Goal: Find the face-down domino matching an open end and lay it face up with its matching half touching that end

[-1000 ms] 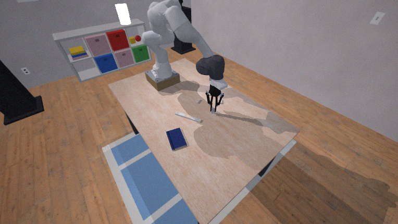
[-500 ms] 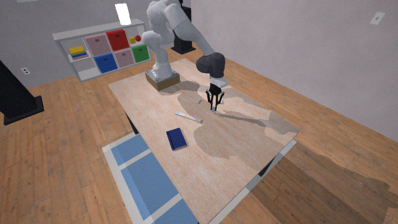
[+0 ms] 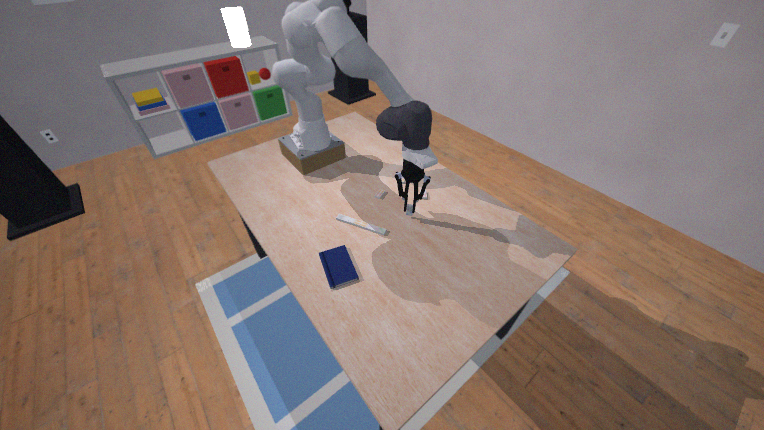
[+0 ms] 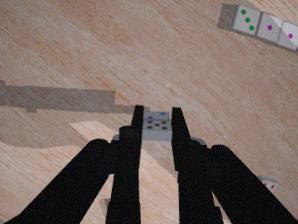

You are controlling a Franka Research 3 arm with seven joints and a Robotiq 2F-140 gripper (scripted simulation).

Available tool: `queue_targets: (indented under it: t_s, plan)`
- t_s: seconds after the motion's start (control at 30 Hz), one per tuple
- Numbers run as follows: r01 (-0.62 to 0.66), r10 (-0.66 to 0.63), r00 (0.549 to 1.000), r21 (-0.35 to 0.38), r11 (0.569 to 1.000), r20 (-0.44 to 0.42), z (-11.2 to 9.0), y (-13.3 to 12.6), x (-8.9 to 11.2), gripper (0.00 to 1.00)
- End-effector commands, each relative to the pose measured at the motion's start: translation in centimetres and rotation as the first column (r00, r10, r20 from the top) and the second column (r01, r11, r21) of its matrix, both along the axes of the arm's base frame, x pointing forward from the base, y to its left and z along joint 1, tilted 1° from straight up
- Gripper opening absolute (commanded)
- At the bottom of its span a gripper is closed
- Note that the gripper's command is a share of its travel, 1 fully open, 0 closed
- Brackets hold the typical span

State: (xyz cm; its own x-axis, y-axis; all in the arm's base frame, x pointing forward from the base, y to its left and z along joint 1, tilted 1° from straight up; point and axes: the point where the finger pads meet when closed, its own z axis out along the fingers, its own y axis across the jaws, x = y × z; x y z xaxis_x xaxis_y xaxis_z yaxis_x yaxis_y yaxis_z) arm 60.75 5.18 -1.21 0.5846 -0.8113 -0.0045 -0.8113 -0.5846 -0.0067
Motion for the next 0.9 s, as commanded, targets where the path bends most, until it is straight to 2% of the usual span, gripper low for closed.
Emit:
queue_targets:
  t_s: [0.0,0.87]
  plan:
    - [0.000,0.000,1.000,-0.004,1.000,0.002,0.03,0.08,-0.05,0.22]
    - [0.002,0.001,0.999,-0.072,0.997,0.051,0.12,0.52,-0.38,0.22]
